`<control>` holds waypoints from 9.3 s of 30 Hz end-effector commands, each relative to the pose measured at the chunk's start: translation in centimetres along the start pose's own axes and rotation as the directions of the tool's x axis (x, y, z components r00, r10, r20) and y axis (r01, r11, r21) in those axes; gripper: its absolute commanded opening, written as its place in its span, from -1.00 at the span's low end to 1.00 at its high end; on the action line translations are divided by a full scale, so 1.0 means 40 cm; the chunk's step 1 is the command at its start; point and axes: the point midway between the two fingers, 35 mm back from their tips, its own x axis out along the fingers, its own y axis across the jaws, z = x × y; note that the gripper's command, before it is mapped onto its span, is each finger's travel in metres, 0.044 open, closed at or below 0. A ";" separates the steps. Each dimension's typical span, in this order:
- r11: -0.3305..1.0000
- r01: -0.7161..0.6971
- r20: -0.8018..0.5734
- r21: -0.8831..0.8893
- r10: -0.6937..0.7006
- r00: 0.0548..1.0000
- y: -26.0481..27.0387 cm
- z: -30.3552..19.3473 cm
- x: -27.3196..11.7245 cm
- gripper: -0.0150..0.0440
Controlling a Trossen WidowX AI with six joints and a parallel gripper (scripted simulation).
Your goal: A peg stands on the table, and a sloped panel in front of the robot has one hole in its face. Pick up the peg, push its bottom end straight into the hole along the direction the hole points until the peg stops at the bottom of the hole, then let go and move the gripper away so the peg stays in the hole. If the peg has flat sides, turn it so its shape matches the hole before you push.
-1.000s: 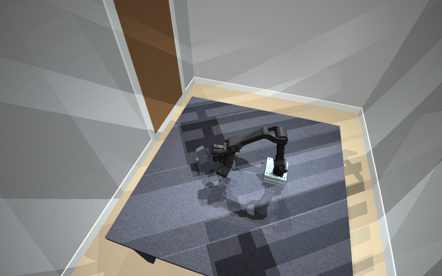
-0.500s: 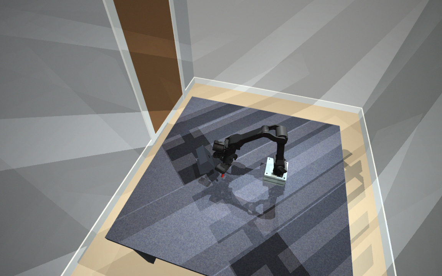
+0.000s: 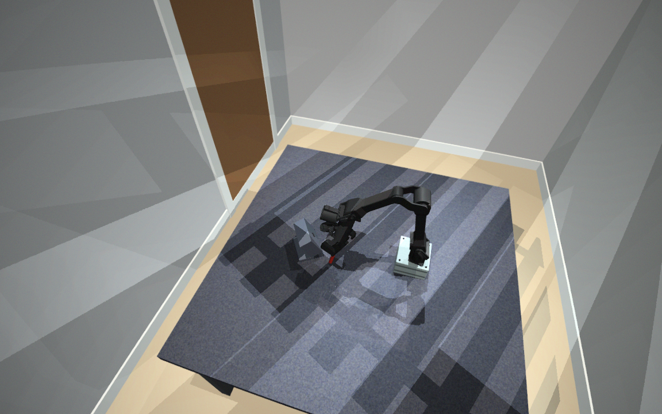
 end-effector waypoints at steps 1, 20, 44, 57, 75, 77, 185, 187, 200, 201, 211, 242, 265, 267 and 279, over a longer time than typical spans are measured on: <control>0.999 -0.023 0.009 0.029 0.023 1.000 -0.009 0.006 -0.001 -0.49; 0.984 -0.125 0.070 0.128 0.117 0.991 -0.050 0.045 -0.012 -0.49; 0.940 -0.255 0.160 0.226 0.223 0.962 -0.105 0.086 -0.036 -0.49; 0.907 -0.325 0.212 0.267 0.274 0.938 -0.136 0.104 -0.052 -0.49; 0.855 -0.418 0.286 0.307 0.336 0.897 -0.181 0.124 -0.079 -0.49; 0.849 -0.428 0.295 0.311 0.342 0.892 -0.186 0.125 -0.082 -0.49; 0.677 -0.667 0.506 0.311 0.476 0.719 -0.225 0.236 -0.040 -0.49; 0.677 -0.667 0.506 0.309 0.477 0.719 -0.227 0.232 -0.045 -0.49; 0.678 -0.668 0.505 0.308 0.478 0.718 -0.229 0.229 -0.049 -0.49; 0.678 -0.668 0.505 0.308 0.478 0.718 -0.229 0.229 -0.049 -0.49; 0.678 -0.668 0.505 0.308 0.478 0.718 -0.226 0.235 -0.040 -0.49; 0.677 -0.669 0.506 0.307 0.479 0.717 -0.206 0.258 -0.005 -0.49; 0.677 -0.669 0.506 0.307 0.480 0.717 -0.189 0.276 0.018 -0.49; 0.677 -0.669 0.506 0.307 0.480 0.717 -0.189 0.277 0.018 -0.49; 0.678 -0.670 0.504 0.302 0.483 0.716 -0.188 0.275 0.015 -0.22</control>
